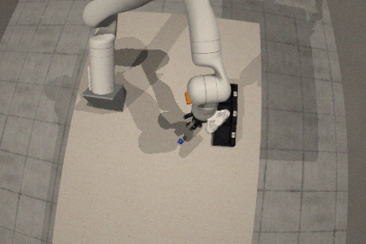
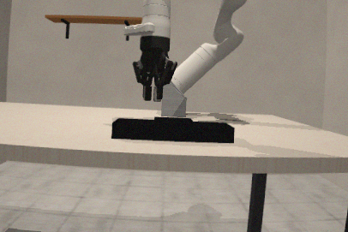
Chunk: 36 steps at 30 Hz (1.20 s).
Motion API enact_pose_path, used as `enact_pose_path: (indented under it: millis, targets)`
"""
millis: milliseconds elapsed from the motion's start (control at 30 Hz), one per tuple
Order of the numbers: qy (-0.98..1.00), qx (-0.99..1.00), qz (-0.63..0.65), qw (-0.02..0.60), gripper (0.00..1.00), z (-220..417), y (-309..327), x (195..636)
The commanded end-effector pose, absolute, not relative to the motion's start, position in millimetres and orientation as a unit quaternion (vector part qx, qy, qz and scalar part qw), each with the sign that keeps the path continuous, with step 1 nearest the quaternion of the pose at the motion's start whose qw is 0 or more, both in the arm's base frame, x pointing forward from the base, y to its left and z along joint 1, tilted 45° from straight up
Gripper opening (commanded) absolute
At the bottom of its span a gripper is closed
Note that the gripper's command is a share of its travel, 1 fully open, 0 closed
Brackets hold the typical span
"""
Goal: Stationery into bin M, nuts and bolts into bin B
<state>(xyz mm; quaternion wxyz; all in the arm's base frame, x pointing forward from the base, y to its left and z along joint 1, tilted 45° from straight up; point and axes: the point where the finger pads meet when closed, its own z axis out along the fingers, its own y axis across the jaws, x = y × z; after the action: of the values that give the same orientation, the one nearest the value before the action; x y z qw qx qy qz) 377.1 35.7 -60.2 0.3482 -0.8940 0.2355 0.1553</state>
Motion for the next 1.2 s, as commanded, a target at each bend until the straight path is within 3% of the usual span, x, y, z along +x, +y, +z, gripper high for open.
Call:
enact_pose_path:
  millis: [0,1167]
  targets:
    - [0.235,-0.894,0.154,0.348,0.31,-59.5,35.5,378.2]
    - [0.235,-0.894,0.154,0.348,0.31,-73.0,50.0,375.9]
